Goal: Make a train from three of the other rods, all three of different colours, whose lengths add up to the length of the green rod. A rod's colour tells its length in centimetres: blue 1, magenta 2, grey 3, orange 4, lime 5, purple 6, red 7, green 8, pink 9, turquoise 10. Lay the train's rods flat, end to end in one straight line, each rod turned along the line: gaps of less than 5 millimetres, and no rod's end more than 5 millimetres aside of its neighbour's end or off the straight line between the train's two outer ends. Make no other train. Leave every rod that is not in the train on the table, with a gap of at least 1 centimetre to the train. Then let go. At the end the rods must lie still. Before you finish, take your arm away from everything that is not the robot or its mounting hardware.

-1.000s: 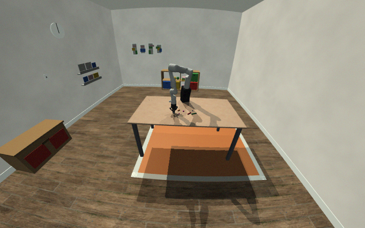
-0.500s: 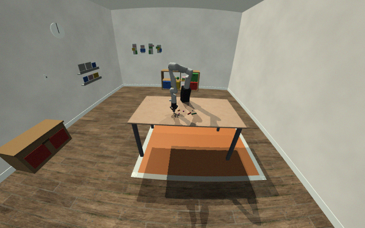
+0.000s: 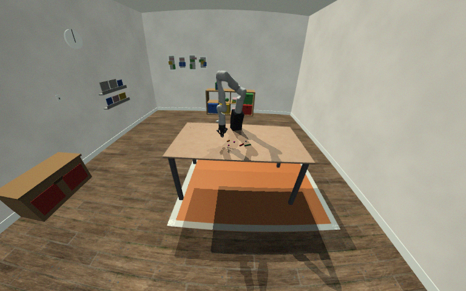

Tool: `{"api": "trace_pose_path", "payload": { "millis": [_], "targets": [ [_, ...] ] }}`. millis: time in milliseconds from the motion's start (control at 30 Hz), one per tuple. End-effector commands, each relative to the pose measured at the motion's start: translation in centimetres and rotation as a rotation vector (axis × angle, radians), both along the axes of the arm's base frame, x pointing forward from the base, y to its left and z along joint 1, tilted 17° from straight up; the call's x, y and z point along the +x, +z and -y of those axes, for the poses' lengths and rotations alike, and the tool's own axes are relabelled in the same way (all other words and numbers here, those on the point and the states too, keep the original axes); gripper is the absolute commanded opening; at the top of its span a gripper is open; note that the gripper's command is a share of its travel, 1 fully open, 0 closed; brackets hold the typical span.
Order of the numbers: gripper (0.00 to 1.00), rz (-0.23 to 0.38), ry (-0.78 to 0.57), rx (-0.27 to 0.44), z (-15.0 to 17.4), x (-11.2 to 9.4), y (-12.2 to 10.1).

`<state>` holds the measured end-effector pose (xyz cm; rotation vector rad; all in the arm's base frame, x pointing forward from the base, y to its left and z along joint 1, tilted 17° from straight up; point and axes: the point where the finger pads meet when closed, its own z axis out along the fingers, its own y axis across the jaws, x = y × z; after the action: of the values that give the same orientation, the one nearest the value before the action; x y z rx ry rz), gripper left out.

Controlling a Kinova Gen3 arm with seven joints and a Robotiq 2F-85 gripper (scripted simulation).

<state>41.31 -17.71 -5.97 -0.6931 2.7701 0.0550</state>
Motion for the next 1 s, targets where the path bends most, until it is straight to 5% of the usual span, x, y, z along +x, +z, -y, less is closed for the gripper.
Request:
{"api": "trace_pose_path", "payload": {
  "millis": [0,533,967],
  "targets": [
    [0.05,0.011,-0.008,-0.009,0.7,0.2,0.9],
    [0.05,0.017,0.042,-0.023,-0.2,0.0,0.9],
    [0.05,0.070,0.551,-0.164,-9.3,-2.1,1.3]
  ]
}}
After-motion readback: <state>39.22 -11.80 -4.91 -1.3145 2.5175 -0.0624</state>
